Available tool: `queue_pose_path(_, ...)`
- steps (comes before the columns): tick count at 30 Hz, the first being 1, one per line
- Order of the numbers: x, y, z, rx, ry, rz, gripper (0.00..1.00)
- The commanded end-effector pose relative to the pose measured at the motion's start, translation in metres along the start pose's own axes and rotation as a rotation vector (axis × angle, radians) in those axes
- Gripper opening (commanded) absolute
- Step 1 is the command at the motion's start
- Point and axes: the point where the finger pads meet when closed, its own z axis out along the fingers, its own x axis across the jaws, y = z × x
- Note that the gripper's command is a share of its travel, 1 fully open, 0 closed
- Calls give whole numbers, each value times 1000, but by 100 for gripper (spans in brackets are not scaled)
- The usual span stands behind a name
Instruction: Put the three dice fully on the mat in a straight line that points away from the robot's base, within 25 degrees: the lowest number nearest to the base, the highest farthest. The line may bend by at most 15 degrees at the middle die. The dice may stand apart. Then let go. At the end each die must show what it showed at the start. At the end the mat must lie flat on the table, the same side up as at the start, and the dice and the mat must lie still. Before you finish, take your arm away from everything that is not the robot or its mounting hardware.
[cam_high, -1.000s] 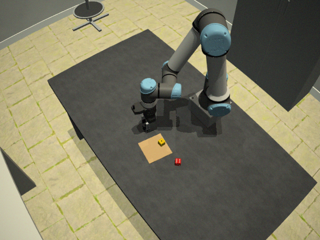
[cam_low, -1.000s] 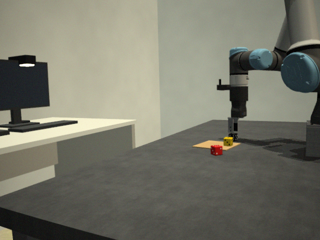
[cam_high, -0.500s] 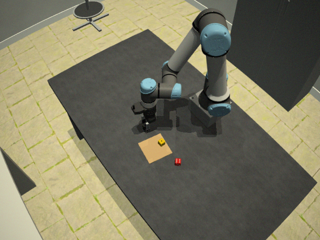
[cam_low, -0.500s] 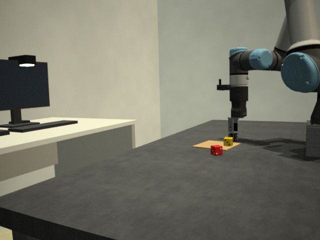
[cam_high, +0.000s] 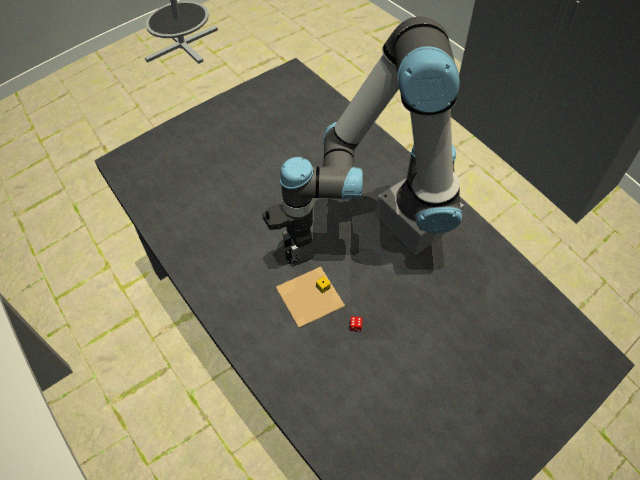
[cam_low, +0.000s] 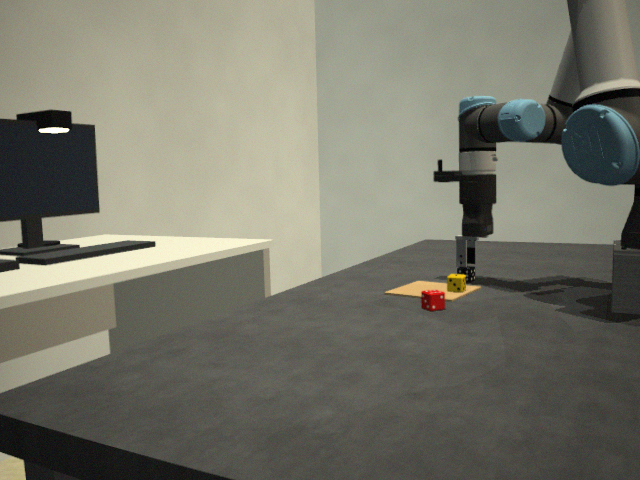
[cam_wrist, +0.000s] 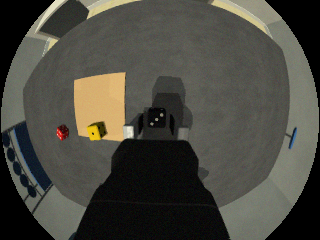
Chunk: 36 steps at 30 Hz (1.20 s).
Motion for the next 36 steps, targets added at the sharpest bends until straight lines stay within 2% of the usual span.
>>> queue_pose_path(1,0,0,8,1,0,0,87)
queue_pose_path(16,0,0,31,1,0,0,87)
queue_pose_path(36,0,0,32,1,0,0,87)
